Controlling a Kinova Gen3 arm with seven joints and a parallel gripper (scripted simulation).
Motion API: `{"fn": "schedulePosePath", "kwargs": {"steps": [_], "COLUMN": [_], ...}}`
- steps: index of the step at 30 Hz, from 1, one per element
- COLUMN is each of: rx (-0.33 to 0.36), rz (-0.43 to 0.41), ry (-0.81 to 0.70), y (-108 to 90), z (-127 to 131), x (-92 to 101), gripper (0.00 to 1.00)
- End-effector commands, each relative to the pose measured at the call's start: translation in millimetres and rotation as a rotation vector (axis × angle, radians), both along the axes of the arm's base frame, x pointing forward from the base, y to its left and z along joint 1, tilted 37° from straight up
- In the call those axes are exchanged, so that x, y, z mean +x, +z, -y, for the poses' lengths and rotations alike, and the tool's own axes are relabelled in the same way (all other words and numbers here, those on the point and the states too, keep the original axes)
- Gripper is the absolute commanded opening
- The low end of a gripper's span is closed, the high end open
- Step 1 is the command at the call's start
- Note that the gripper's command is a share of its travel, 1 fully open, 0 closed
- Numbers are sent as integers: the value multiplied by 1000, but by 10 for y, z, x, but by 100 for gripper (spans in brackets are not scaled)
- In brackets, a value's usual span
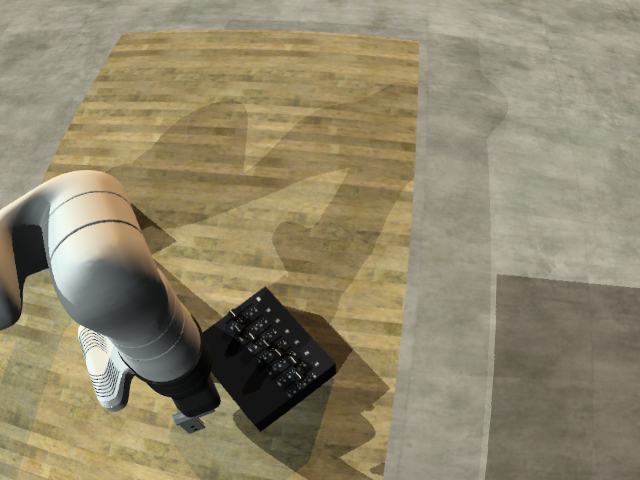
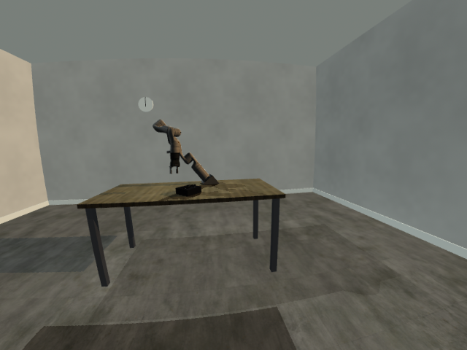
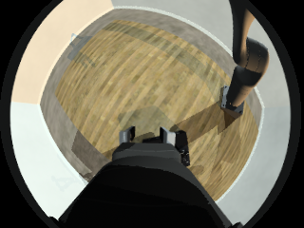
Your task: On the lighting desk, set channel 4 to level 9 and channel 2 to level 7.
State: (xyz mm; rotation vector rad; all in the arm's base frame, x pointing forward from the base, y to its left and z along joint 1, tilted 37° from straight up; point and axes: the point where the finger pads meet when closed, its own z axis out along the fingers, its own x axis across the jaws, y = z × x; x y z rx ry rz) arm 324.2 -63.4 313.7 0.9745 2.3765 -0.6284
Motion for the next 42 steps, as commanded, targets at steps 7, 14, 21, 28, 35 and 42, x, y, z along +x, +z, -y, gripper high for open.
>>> {"fn": "schedulePosePath", "kwargs": {"steps": [7, 14, 21, 28, 35, 42], "rx": [0, 0, -4, -58, -124, -200], "rz": [1, 1, -9, -135, -296, -495], "ry": [1, 1, 14, 185, 404, 677], "y": [3, 3, -4, -112, -275, -514], "z": [-4, -4, -22, -263, -588, -1014], "x": [2, 2, 11, 119, 227, 307], "gripper": [100, 100, 100, 100, 100, 100]}}
